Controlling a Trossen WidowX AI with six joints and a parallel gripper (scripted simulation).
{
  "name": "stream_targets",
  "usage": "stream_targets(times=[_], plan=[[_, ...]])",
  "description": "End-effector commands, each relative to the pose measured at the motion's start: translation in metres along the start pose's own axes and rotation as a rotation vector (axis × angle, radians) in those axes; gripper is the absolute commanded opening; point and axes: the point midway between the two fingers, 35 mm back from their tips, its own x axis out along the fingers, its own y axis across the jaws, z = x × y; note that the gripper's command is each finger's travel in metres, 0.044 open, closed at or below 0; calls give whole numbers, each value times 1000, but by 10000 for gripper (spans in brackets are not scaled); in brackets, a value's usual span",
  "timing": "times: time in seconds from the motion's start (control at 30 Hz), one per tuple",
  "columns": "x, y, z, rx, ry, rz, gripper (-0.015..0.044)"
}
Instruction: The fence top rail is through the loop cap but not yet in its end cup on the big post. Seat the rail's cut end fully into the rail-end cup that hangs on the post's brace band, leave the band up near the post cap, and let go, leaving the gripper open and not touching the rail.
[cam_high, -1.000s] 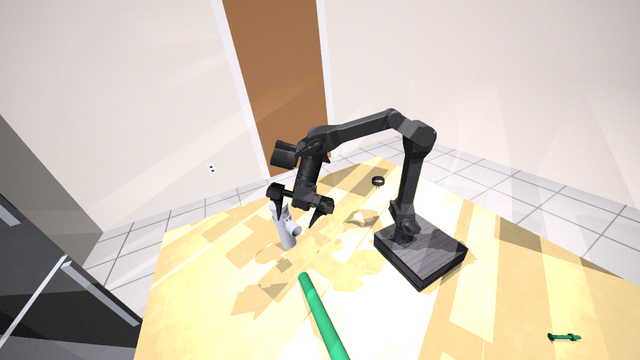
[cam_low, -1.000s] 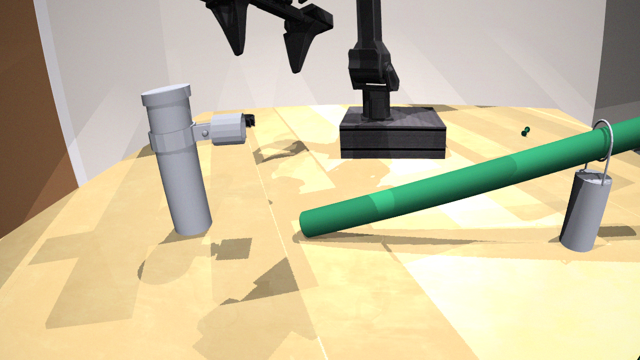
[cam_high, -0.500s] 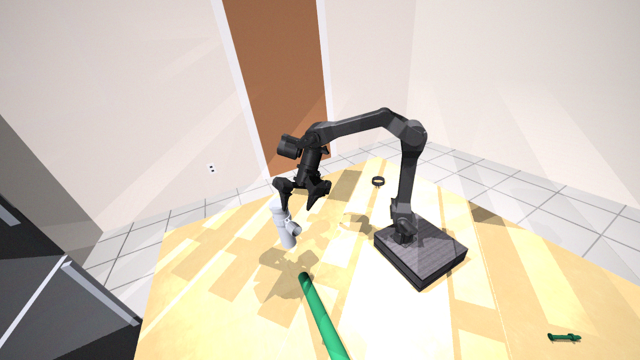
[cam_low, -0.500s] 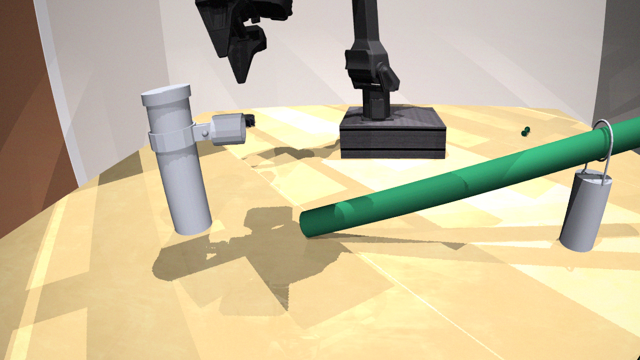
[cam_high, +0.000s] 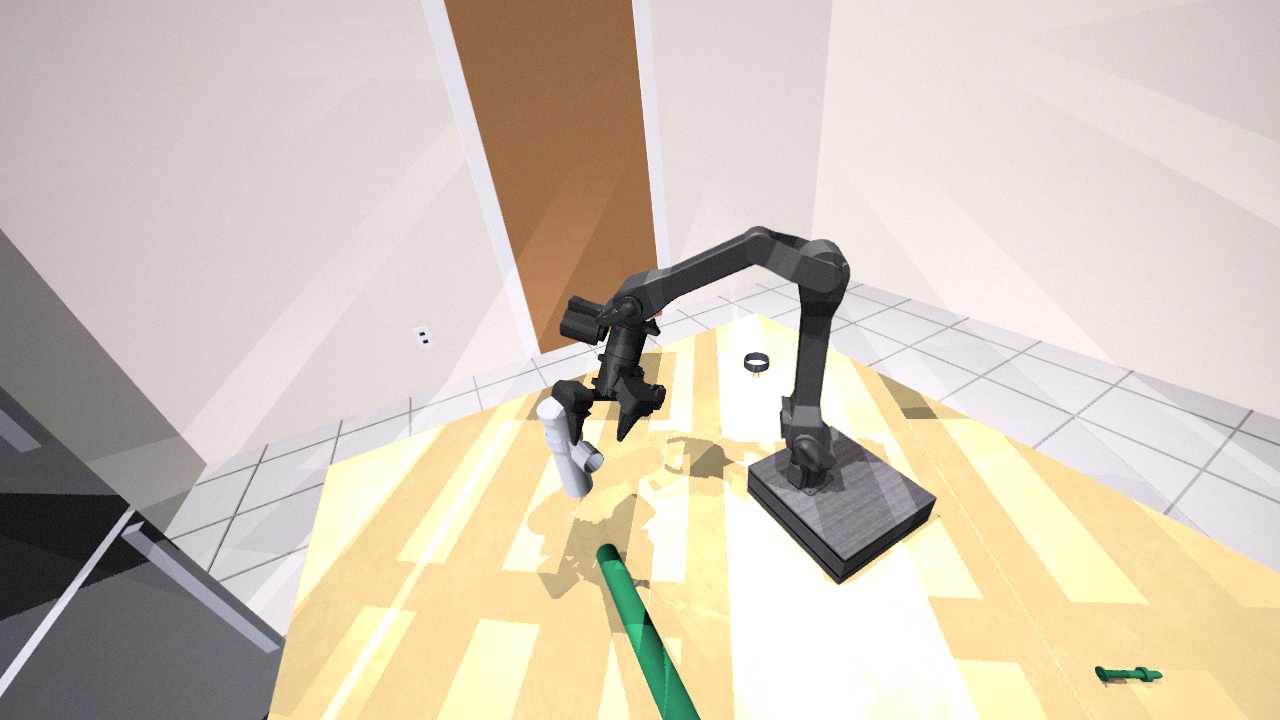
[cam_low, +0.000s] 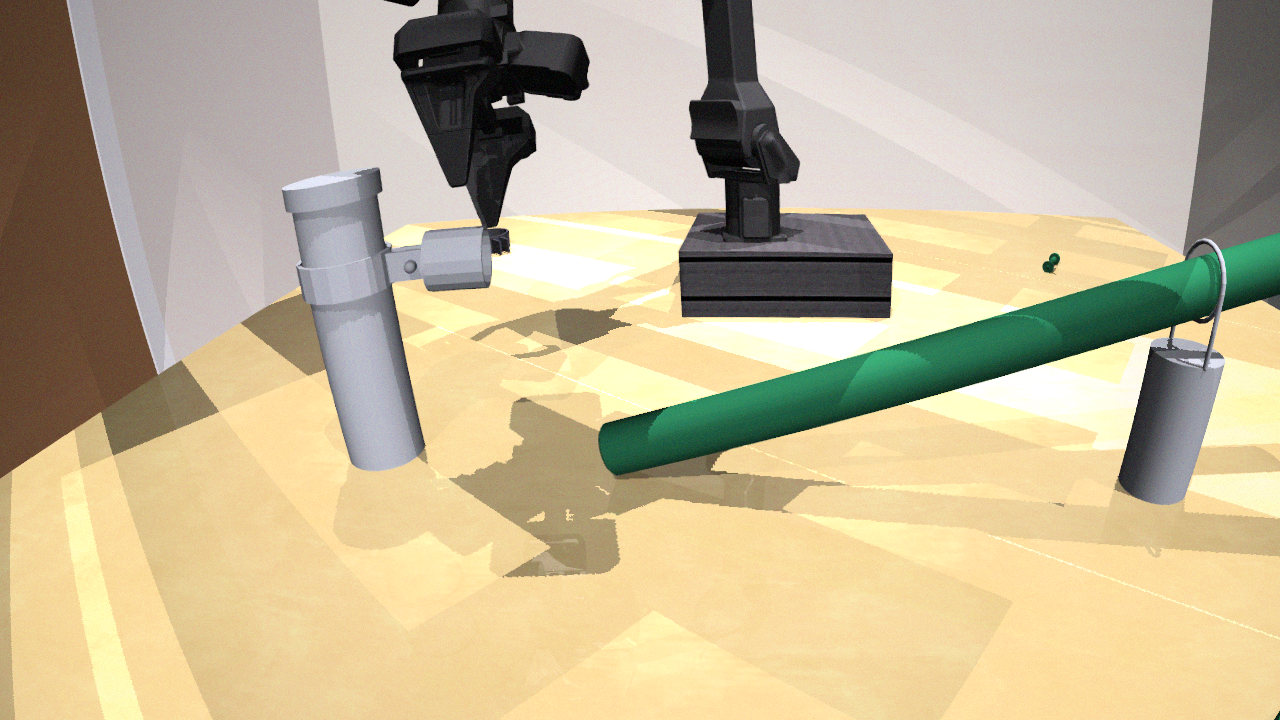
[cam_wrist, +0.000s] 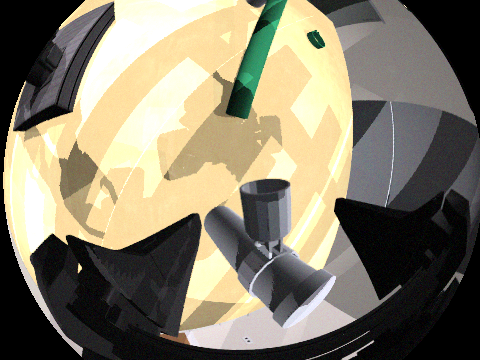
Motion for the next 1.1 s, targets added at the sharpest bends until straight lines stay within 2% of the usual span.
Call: stream_targets(times=[0.0, 1.07], plan=[[2, -2, -1, -8, 5, -10, 440], [54, -3, -2, -8, 5, -11, 440]])
